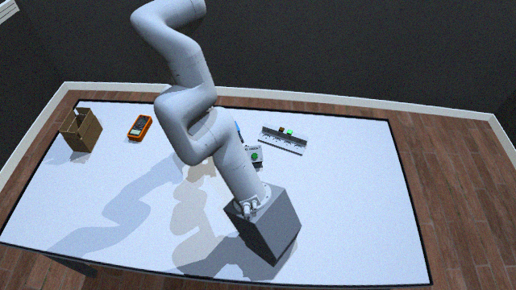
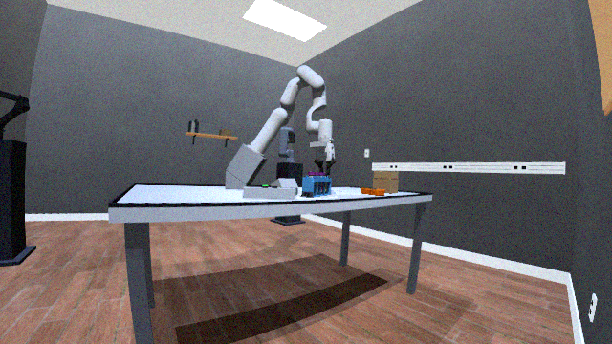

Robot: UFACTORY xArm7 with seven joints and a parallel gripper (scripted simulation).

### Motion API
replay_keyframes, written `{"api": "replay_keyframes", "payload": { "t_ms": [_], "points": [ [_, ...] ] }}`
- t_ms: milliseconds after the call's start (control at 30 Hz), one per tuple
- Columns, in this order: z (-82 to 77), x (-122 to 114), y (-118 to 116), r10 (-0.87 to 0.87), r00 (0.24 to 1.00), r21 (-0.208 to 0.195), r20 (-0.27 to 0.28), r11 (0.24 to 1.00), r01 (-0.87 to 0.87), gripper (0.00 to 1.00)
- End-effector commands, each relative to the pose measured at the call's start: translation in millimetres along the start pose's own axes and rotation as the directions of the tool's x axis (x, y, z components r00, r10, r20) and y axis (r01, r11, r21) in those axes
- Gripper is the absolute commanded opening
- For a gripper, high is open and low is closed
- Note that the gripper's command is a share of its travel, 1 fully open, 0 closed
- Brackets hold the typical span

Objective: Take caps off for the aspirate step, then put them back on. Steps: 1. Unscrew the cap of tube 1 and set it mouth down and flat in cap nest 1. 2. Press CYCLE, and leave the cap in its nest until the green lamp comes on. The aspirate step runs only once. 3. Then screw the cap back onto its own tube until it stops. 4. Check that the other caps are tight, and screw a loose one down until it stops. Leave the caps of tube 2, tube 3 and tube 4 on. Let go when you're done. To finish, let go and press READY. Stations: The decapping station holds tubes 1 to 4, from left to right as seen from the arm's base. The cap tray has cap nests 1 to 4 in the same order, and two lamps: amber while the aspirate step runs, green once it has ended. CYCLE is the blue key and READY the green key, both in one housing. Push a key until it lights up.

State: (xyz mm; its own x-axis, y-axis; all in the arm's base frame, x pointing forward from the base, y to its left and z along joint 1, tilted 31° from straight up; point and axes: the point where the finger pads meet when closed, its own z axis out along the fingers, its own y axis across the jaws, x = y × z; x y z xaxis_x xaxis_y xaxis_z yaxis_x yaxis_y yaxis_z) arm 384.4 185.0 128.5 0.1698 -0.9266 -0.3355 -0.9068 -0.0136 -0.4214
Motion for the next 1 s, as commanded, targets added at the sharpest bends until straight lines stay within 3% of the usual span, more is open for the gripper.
{"api": "replay_keyframes", "payload": {
  "t_ms": [0,100,300,333,767,967],
  "points": [
    [-0.5,-0.6,-1.7,0.170,0.985,-0.006,-0.017,0.985,-0.170,0.00],
    [-0.4,-0.5,-1.7,0.253,0.967,-0.005,-0.018,0.967,-0.253,0.00],
    [-0.4,-0.5,-1.6,0.253,0.967,-0.005,-0.018,0.967,-0.253,0.00],
    [-0.4,-0.5,-1.6,0.253,0.967,-0.005,-0.018,0.967,-0.253,0.46],
    [-0.9,-0.6,-1.7,0.214,0.977,-0.006,-0.018,0.977,-0.214,0.46],
    [-1.5,-0.6,-1.7,-0.024,1.000,-0.010,-0.016,1.000,0.024,0.46]
  ]
}}
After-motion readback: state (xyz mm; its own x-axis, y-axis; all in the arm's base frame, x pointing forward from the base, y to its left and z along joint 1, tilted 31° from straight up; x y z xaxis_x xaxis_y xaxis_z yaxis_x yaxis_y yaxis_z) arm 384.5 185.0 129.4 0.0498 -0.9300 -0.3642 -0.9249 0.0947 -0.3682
